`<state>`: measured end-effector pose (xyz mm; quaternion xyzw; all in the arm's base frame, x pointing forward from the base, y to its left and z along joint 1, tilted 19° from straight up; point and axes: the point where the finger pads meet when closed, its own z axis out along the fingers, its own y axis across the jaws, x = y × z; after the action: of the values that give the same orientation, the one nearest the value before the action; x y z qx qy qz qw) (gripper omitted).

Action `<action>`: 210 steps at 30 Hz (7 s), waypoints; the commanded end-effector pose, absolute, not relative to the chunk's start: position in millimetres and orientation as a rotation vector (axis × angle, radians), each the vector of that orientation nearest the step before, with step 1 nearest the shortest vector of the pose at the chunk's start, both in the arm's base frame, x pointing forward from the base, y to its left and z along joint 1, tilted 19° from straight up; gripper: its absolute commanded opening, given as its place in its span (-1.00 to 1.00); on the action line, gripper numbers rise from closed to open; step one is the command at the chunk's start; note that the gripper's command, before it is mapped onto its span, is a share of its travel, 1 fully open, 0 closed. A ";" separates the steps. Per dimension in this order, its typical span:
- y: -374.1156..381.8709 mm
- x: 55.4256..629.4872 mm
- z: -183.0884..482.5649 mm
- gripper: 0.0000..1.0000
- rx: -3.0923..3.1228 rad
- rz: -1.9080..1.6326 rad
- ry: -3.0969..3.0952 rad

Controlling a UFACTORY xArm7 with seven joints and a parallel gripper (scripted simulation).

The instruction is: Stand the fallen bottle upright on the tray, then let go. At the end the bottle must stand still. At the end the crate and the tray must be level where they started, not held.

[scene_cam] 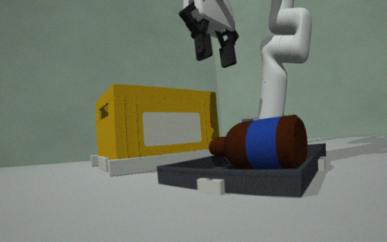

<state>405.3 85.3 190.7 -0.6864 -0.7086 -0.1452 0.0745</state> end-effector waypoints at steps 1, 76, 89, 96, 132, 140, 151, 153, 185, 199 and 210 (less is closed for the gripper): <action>84.9 406.5 192.3 0.30 -2.062 -0.441 -2.127; 120.6 416.7 81.8 0.30 -2.064 -0.443 -2.126; 120.6 416.7 81.8 0.30 -2.064 -0.443 -2.126; 120.6 417.5 81.9 0.30 -2.064 -0.443 -2.126; 121.6 418.5 79.1 0.30 -2.064 -0.443 -2.126; 123.1 419.0 74.5 0.30 -2.064 -0.443 -2.126; 126.7 420.2 63.5 0.30 -2.064 -0.443 -2.126; 127.0 420.3 62.3 0.30 -2.064 -0.443 -2.126; 133.2 422.3 43.4 0.30 -2.064 -0.443 -2.126; 133.2 422.3 43.4 -1.00 -2.064 -0.443 -2.126; 133.2 422.3 43.4 -1.00 -2.064 -0.443 -2.126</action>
<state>420.9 133.5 42.2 -0.6869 -0.7081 -0.1461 0.0736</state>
